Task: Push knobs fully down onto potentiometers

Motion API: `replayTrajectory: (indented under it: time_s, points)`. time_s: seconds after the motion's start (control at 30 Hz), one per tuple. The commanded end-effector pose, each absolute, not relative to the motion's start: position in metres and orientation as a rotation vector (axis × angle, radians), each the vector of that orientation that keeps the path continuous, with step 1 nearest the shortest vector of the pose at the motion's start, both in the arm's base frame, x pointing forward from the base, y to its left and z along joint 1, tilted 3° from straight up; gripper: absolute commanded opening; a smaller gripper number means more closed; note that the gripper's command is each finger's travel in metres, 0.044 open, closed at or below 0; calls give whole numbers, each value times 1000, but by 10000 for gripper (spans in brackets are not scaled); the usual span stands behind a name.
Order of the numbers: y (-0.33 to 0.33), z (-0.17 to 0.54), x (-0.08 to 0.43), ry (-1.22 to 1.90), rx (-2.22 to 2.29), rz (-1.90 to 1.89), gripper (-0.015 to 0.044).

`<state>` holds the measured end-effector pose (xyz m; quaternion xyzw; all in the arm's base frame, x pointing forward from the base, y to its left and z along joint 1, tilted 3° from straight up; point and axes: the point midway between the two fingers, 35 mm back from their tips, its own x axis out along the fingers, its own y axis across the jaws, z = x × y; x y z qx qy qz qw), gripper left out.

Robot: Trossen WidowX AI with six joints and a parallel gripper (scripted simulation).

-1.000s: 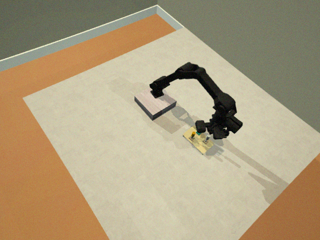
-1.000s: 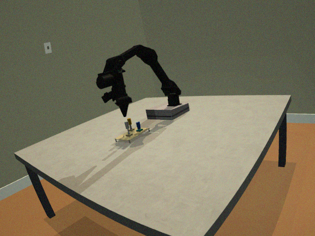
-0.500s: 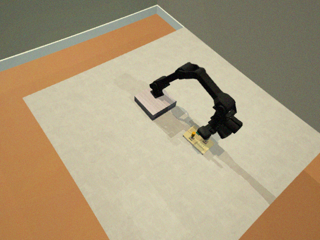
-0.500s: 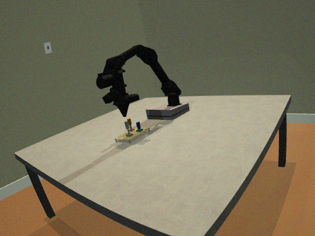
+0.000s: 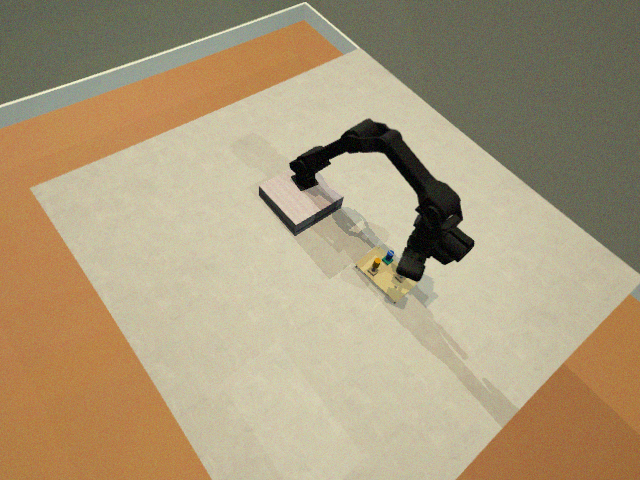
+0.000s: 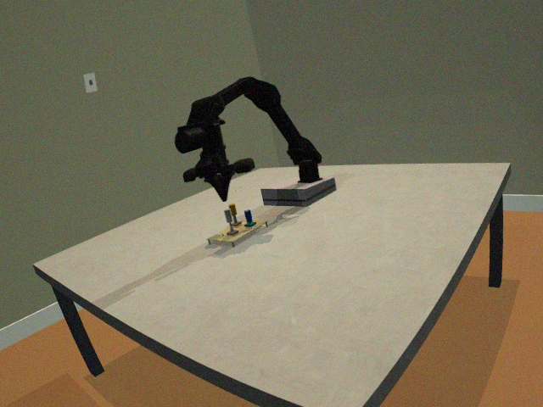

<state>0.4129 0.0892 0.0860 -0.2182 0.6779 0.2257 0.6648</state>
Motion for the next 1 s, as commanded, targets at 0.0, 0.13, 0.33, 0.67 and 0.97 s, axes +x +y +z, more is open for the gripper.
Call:
replayTrajectory:
  time_s: [0.0, 0.13, 0.33, 0.67, 0.97]
  points:
    - [90, 87, 413, 1496, -615, 640, 0]
    - [90, 87, 413, 1460, -721, 748, 0]
    - [90, 87, 413, 1395, -879, 909, 0]
    - [90, 87, 413, 1255, -1138, 1171, 0]
    - [90, 87, 413, 1096, -1363, 1400, 0]
